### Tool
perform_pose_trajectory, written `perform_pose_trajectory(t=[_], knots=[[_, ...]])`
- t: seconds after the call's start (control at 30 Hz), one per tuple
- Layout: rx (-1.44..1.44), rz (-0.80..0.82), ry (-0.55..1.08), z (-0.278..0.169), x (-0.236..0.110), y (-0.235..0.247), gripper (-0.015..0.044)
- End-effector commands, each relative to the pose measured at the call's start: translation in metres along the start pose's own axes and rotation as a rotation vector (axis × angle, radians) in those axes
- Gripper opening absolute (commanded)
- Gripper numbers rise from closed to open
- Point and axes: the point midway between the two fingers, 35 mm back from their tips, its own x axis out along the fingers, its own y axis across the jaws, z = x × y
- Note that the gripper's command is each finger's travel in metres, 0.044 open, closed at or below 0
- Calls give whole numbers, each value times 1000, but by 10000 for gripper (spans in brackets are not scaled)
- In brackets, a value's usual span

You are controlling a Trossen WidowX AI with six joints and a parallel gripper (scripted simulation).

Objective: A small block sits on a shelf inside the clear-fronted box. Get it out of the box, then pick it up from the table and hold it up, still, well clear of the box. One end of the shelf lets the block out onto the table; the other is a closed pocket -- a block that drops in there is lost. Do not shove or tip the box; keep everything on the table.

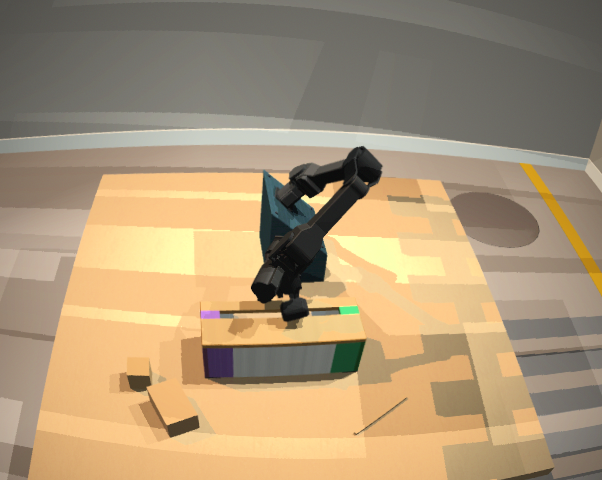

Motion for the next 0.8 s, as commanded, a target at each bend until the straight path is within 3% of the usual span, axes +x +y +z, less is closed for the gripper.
perform_pose_trajectory(t=[0.0, 0.77], knots=[[-1, 4, 5, -3, 0, 0, 400], [-1, 4, 5, -5, 1, 0, 400]])
